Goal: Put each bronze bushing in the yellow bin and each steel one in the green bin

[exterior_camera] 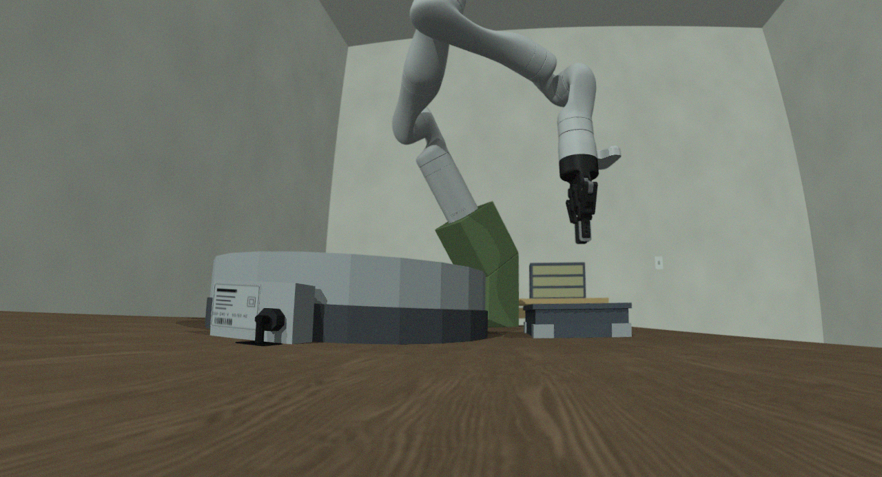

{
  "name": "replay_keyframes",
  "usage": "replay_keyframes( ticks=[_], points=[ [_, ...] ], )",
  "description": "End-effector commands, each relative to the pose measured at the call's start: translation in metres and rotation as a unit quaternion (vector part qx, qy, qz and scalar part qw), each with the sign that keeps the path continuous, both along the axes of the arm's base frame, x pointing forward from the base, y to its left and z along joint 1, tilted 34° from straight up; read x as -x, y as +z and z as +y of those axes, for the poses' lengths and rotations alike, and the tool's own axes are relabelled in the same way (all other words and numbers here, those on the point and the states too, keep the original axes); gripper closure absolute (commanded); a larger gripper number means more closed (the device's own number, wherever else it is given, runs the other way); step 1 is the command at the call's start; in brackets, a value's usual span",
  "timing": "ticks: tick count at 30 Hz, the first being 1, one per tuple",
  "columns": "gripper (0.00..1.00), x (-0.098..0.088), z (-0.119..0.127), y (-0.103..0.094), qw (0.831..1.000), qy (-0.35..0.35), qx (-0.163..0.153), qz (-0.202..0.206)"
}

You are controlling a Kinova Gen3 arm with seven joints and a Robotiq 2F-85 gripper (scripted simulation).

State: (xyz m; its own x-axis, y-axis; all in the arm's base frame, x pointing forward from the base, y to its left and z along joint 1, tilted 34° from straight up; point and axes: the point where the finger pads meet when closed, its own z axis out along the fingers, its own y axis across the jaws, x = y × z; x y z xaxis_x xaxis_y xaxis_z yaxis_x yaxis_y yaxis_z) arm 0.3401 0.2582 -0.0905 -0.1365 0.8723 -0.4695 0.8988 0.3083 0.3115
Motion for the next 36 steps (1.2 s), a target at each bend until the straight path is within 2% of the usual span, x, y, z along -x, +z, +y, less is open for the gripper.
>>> replay_keyframes(
  ticks=[1, 4, 9, 12, 14, 16, 19, 22, 27, 33, 36],
  points=[
    [0.81, 0.000, 0.001, 0.001, 1.000, 0.001, -0.001, 0.000],
    [0.81, 0.000, 0.001, 0.001, 1.000, 0.001, -0.001, 0.000],
    [0.82, 0.001, -0.054, 0.021, 1.000, 0.001, -0.001, 0.000],
    [0.82, 0.001, -0.054, 0.021, 1.000, 0.001, -0.001, 0.000],
    [0.82, 0.002, -0.075, 0.029, 1.000, 0.001, -0.001, 0.000],
    [0.82, 0.002, -0.075, 0.029, 1.000, 0.001, -0.001, 0.000],
    [0.82, 0.002, -0.108, 0.041, 1.000, 0.001, -0.001, 0.000],
    [0.82, 0.002, -0.108, 0.041, 1.000, 0.001, -0.001, 0.000],
    [0.82, 0.004, -0.162, 0.061, 1.000, 0.001, -0.001, 0.000],
    [0.82, 0.004, -0.163, 0.061, 1.000, 0.001, -0.001, 0.000],
    [0.82, 0.004, -0.195, 0.073, 1.000, 0.001, -0.001, -0.001]
  ],
)
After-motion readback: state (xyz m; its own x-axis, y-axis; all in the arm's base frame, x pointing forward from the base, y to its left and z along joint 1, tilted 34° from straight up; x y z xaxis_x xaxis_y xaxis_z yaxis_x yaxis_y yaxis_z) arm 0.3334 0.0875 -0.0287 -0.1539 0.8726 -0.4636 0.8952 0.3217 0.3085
